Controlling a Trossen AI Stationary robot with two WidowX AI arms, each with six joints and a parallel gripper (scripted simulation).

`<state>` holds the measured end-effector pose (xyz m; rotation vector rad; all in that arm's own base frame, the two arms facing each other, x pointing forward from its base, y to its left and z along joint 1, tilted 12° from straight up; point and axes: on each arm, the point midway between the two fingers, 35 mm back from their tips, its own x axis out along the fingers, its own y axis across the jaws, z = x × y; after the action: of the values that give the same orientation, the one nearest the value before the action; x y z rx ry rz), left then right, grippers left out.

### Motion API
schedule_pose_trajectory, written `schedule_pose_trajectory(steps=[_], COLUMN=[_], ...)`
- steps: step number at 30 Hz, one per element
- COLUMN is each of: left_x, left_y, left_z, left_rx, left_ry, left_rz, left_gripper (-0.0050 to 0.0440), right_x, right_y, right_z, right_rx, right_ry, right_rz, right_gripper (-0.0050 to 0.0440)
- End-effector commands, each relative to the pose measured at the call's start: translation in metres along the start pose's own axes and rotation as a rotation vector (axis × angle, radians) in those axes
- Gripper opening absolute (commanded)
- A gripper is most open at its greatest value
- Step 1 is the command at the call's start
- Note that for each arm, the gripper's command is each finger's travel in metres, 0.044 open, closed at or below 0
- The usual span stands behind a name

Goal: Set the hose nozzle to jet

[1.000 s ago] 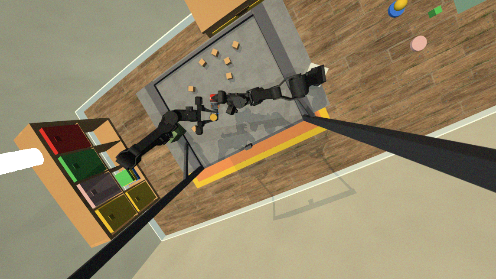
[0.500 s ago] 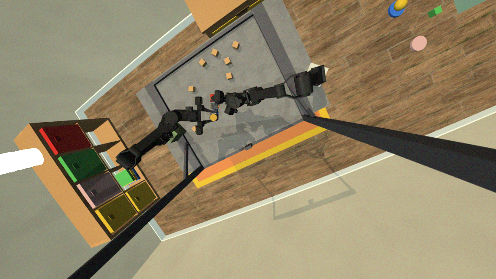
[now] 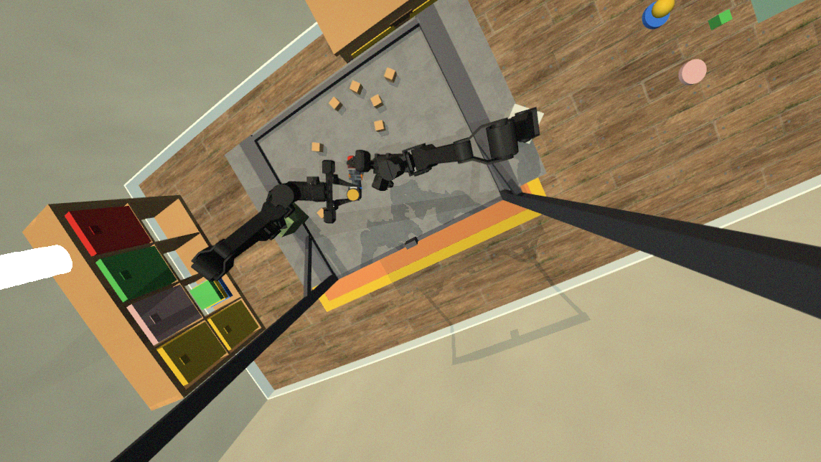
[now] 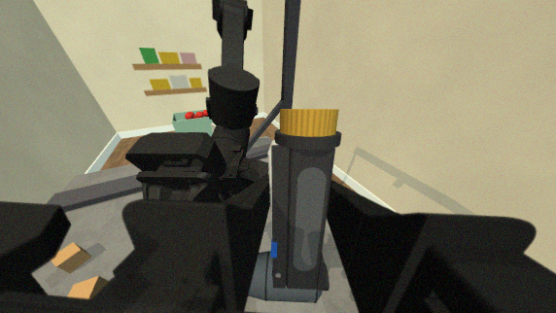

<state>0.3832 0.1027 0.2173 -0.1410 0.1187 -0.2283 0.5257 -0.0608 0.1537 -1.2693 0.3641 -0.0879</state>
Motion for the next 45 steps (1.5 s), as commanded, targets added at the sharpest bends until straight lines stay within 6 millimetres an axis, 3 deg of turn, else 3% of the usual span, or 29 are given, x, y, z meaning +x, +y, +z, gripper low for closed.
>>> schedule_pose_trajectory(steps=[1, 20, 23, 37, 45], left_x=[-0.002, -0.002, -0.002, -0.002, -0.002], left_y=[-0.001, -0.001, -0.001, -0.001, -0.001], left_z=[0.018, 0.018, 0.018, 0.018, 0.018], left_rx=[0.042, 0.043, 0.043, 0.043, 0.043], left_ry=[-0.039, -0.039, -0.039, -0.039, -0.039], left_rz=[0.004, 0.004, 0.004, 0.004, 0.004], left_gripper=[0.0167, 0.0167, 0.0167, 0.0167, 0.0167], right_x=[-0.009, -0.054, -0.054, -0.094, -0.104], right_y=[-0.013, -0.014, -0.014, -0.012, -0.011], right_z=[0.004, 0.004, 0.004, 0.003, 0.003], right_rx=[0.008, 0.010, 0.010, 0.010, 0.010], right_ry=[-0.010, -0.010, -0.010, -0.009, -0.008], right_rz=[-0.025, -0.030, -0.030, -0.028, -0.027], right_gripper=[0.0407, 0.0407, 0.0407, 0.0407, 0.0407])
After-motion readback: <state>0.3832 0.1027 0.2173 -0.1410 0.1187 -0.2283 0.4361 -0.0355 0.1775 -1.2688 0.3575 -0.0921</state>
